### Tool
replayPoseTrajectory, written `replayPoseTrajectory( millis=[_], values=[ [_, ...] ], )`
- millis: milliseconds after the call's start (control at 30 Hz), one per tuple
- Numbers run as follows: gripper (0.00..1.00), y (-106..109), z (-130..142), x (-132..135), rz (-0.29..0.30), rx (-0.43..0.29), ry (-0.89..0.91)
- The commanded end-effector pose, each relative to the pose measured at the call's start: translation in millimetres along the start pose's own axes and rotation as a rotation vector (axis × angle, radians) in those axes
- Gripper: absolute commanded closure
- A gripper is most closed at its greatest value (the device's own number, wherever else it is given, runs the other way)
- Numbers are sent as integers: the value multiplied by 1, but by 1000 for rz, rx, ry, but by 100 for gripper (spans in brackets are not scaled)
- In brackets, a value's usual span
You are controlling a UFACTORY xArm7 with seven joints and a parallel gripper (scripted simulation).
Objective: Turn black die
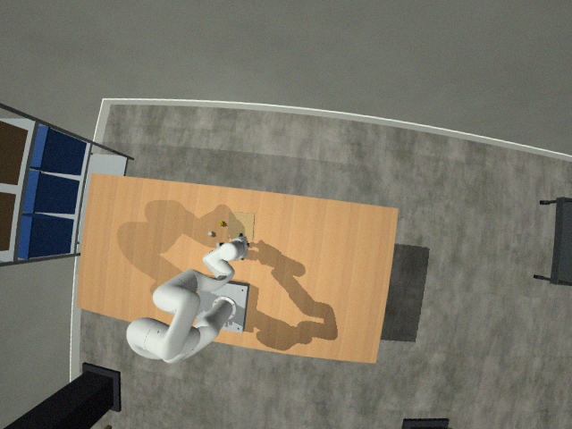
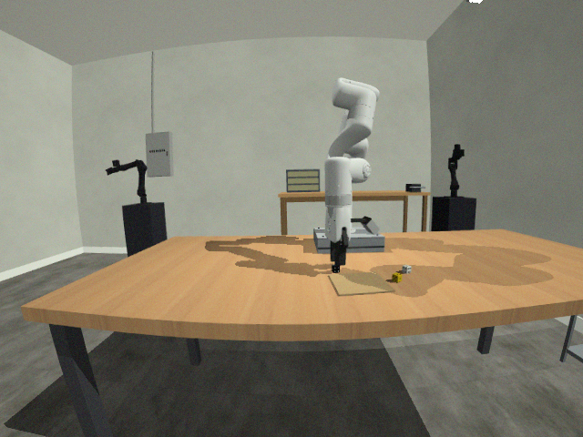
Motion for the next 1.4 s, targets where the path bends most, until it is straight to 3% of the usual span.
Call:
replayPoseTrajectory(
  millis=[0, 1367],
  values=[
    [64, 1, 1, 1, 3, -1, 0],
    [64, -3, 1, 1, 3, -1, 0]
  ],
)
Point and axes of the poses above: the point where the finger pads meet when closed, its own y axis back along the fingers, its own x axis across the jaws, z = x × y, the point moved 1 cm from there along y, back along the fingers, and after that the axes turned 12 degrees about y, right-handed, at the moved point
